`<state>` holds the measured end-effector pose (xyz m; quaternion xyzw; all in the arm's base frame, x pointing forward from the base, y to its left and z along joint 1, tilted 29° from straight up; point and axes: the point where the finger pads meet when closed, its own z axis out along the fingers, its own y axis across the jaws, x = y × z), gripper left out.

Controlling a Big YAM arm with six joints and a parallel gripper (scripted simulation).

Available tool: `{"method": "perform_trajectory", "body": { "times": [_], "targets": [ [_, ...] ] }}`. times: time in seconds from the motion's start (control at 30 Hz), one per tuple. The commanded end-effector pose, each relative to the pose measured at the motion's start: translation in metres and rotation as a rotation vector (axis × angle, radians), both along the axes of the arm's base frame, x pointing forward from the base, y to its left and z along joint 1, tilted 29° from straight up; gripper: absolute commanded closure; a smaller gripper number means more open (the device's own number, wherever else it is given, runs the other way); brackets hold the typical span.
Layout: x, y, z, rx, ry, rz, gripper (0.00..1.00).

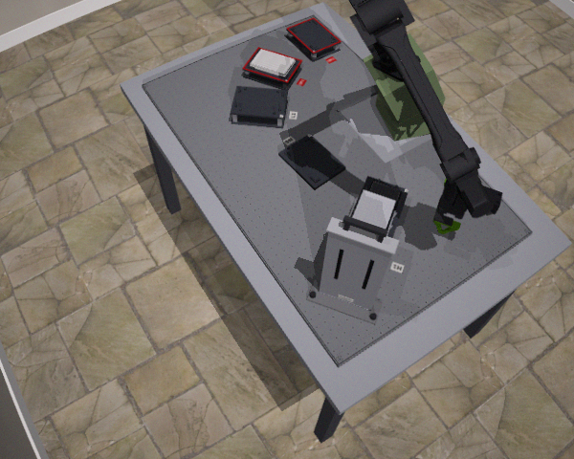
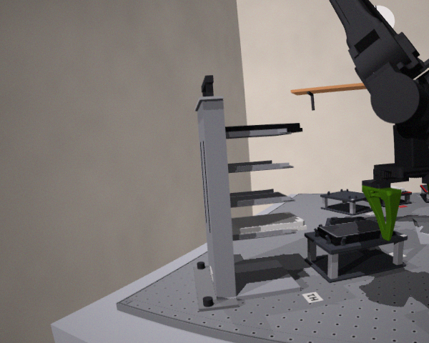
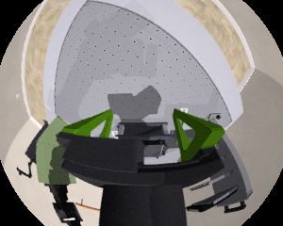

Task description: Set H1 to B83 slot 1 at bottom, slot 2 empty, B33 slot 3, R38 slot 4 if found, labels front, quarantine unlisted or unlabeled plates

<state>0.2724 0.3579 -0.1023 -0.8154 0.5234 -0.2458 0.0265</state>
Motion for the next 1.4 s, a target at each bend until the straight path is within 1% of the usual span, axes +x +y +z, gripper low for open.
{"method": "perform_trajectory", "body": {
  "times": [0.0,0.03,0.1,0.17,0.3,0.4,0.43,0.47,0.53,0.63,0.73,0.83,0.9,0.97,1.0,1.07,1.13,1.27,1.37],
  "targets": [
    [0.004,0.011,0.006,0.022,-0.011,0.012,0.00],
    [0.006,-0.001,-0.002,0.002,-0.002,0.005,0.00],
    [-0.001,0.008,0.016,0.013,-0.007,0.025,0.00],
    [-0.007,0.014,0.019,0.019,-0.010,0.030,0.00],
    [-0.008,0.018,0.026,0.031,-0.015,0.019,0.00],
    [-0.009,0.018,0.024,0.024,-0.012,0.019,0.00],
    [-0.001,0.006,0.014,0.001,-0.001,-0.010,0.00],
    [-0.004,0.010,0.016,0.003,-0.002,-0.003,0.00],
    [-0.009,0.024,0.036,0.040,-0.018,0.017,0.00],
    [-0.011,0.030,0.042,0.048,-0.021,0.019,0.00],
    [-0.012,0.026,0.046,0.043,-0.019,0.014,0.00],
    [-0.017,0.024,0.041,0.023,-0.010,0.017,0.00],
    [-0.019,0.027,0.052,0.039,-0.016,0.019,0.00],
    [-0.019,0.027,0.052,0.039,-0.016,0.019,0.00],
    [-0.013,0.023,0.049,0.032,-0.014,0.002,0.00],
    [-0.019,0.034,0.060,0.051,-0.021,0.019,0.00],
    [-0.021,0.038,0.066,0.056,-0.023,0.019,0.00],
    [-0.027,0.036,0.074,0.050,-0.019,0.019,0.00],
    [-0.032,0.035,0.074,0.035,-0.012,0.019,0.00]
  ]
}}
